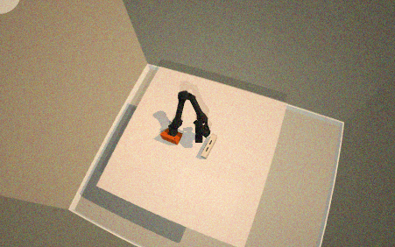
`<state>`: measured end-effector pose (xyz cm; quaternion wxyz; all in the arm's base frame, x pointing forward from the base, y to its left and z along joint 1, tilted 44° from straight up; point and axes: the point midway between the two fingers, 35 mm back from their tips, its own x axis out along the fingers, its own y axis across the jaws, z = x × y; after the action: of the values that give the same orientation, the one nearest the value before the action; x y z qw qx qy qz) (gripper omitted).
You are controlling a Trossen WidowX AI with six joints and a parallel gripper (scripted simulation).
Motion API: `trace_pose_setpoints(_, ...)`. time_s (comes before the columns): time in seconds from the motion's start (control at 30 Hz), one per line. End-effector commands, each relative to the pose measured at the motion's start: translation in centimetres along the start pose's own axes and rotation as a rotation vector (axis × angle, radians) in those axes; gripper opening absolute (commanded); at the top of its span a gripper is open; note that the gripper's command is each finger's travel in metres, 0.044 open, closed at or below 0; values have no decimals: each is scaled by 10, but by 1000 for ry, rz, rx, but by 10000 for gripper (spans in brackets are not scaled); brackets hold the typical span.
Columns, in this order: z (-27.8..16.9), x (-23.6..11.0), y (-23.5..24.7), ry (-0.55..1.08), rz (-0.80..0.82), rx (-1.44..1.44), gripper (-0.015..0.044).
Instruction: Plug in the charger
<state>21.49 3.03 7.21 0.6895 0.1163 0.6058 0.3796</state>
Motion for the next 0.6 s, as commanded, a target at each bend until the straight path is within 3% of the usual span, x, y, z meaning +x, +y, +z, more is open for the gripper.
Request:
trace_pose_setpoints(0.0, -2, 4, -2, -2, 8, 69, 0)
trace_pose_setpoints(0.57, -7, 18, -10, 2, 26, 331, 0)
